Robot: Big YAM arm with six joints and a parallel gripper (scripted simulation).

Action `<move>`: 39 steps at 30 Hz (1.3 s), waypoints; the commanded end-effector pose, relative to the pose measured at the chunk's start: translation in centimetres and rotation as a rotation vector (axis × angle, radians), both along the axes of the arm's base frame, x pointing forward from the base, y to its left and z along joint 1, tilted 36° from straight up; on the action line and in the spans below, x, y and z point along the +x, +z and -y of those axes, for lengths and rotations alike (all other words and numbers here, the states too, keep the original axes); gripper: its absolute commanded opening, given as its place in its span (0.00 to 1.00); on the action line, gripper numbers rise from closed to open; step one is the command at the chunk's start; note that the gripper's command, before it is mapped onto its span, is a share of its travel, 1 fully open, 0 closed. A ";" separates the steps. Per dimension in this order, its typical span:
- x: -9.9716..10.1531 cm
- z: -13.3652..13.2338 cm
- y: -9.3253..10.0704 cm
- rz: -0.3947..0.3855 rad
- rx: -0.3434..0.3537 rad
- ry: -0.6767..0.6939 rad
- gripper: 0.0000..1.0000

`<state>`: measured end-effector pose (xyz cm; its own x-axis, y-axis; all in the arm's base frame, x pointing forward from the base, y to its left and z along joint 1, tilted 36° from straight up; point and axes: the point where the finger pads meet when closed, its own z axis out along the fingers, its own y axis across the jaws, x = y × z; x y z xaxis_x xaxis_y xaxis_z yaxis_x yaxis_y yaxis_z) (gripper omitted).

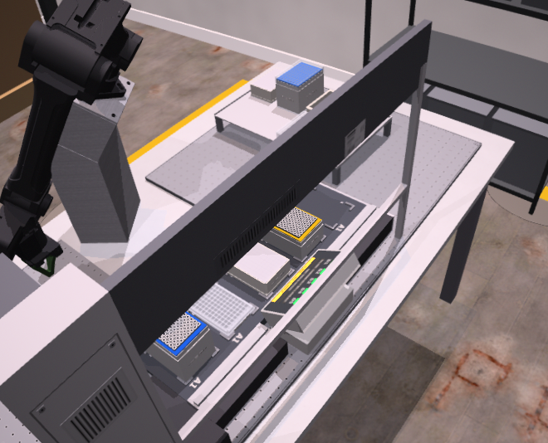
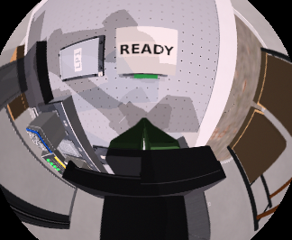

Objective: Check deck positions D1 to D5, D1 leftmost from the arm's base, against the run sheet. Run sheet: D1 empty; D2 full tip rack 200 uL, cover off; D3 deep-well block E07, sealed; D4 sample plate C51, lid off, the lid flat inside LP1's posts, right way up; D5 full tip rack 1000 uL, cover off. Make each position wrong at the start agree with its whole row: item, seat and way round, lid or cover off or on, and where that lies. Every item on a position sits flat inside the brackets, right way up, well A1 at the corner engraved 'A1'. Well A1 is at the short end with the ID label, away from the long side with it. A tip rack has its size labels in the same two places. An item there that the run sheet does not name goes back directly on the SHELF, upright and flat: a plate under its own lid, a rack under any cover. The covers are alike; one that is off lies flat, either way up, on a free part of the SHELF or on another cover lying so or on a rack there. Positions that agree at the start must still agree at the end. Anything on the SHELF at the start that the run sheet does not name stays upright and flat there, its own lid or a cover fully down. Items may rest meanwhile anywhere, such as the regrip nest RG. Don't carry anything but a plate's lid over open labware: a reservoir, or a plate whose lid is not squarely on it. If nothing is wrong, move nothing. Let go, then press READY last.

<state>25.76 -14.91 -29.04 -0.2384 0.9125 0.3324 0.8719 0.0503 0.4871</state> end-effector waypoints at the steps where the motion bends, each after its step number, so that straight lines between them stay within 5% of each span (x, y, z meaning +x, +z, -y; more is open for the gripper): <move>1: 0.4 -0.6 -0.7 -0.006 0.007 -0.006 0.00; 25: 1.1 -2.6 -3.1 -0.016 0.018 -0.006 0.00; 39: 1.2 0.0 -3.8 -0.013 0.015 -0.023 0.00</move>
<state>27.68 -14.62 -32.40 -0.2201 0.9150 0.3381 0.8748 0.0318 0.4834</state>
